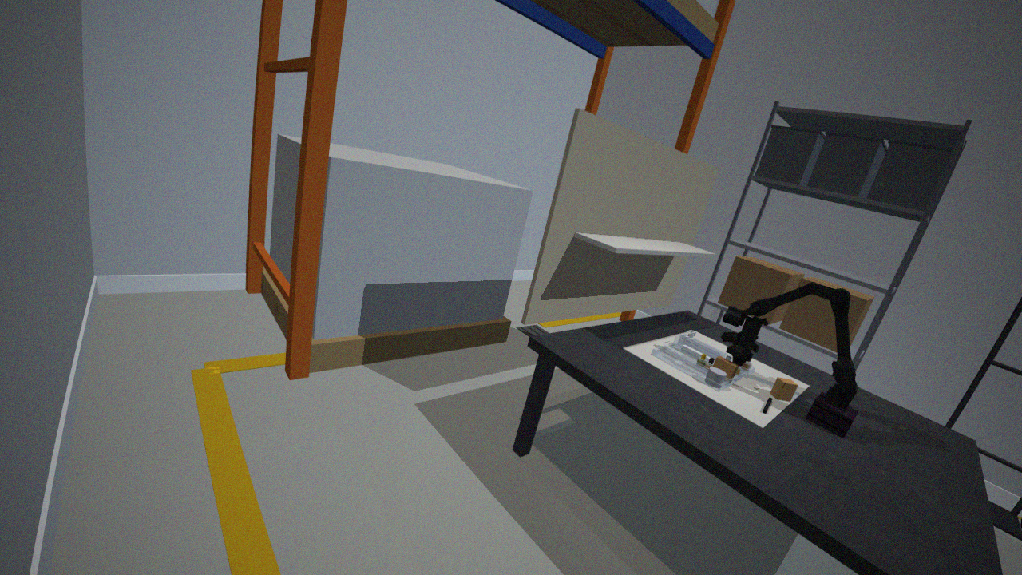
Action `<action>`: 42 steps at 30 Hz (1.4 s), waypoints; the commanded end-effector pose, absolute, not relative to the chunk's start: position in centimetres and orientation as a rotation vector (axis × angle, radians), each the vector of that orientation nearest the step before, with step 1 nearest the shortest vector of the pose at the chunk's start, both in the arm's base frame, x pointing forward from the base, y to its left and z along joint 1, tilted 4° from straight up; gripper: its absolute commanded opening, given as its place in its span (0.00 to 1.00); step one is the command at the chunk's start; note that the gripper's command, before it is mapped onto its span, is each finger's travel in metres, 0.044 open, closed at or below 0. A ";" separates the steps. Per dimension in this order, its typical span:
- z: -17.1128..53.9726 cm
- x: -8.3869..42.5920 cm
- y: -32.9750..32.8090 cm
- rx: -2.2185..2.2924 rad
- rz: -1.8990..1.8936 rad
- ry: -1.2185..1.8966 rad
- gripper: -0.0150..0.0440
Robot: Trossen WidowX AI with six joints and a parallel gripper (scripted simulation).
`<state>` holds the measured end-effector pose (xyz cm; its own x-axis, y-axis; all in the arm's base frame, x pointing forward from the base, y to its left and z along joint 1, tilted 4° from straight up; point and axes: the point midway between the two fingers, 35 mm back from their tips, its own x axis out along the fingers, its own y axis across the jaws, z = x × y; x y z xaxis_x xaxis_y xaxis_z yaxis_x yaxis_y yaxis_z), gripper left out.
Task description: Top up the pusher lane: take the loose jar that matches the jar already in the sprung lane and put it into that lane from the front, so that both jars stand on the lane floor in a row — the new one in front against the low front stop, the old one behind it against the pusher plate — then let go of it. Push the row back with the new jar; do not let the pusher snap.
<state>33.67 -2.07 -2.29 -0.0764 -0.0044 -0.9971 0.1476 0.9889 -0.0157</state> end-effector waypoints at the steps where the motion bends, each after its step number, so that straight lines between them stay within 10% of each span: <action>1: -2.4 34.3 -2.2 0.102 -0.126 1.617 0.25; 42: -2.7 33.6 -2.1 0.102 -0.126 1.618 0.25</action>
<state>33.37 -2.04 -2.73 -0.0641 -0.0056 -0.9979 0.1470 0.9890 -0.0150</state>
